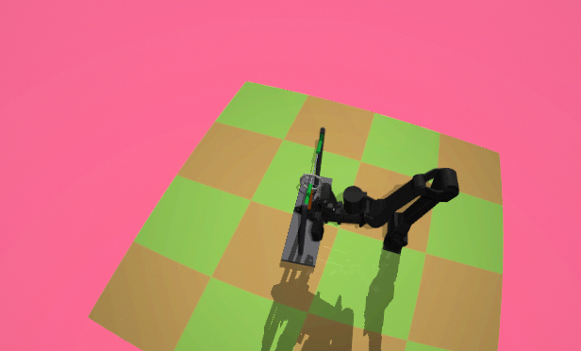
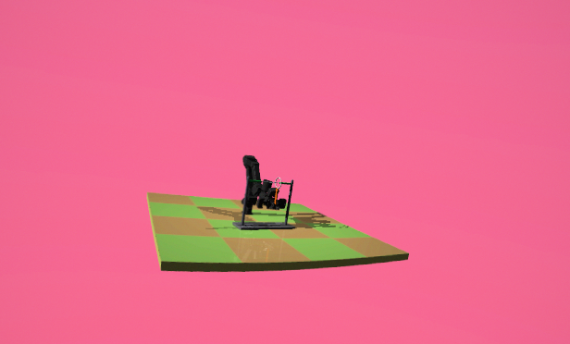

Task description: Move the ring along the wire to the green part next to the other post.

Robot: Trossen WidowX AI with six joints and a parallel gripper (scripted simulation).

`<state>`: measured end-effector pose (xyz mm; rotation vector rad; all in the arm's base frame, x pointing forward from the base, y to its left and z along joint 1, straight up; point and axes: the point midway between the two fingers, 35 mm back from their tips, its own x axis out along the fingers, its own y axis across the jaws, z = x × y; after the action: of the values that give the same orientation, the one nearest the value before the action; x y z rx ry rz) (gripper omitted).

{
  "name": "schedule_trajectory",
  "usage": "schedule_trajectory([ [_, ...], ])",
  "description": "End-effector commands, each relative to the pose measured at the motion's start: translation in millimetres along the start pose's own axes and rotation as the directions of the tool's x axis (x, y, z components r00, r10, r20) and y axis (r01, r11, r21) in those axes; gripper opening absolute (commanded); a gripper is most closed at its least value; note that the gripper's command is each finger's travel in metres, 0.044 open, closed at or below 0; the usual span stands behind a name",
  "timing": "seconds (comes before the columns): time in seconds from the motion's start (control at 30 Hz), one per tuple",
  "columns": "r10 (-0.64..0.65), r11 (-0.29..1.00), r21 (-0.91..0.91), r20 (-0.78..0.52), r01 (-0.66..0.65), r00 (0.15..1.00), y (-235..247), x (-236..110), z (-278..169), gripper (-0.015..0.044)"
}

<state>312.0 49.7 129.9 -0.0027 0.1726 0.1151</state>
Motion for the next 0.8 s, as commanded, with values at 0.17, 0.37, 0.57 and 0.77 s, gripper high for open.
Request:
schedule_trajectory([
  [0.17, -0.007, 1.000, -0.008, -0.001, 0.007, 1.000, 8, 0, 0, -0.0150],
  [0.37, -0.008, 1.000, -0.008, -0.025, 0.008, 1.000, 11, -3, -1, -0.0150],
  [0.57, -0.012, 1.000, -0.008, -0.087, 0.011, 0.996, 17, -12, -2, -0.0150],
  [0.77, -0.013, 1.000, -0.008, -0.124, 0.012, 0.992, 21, -17, -2, -0.0150],
])
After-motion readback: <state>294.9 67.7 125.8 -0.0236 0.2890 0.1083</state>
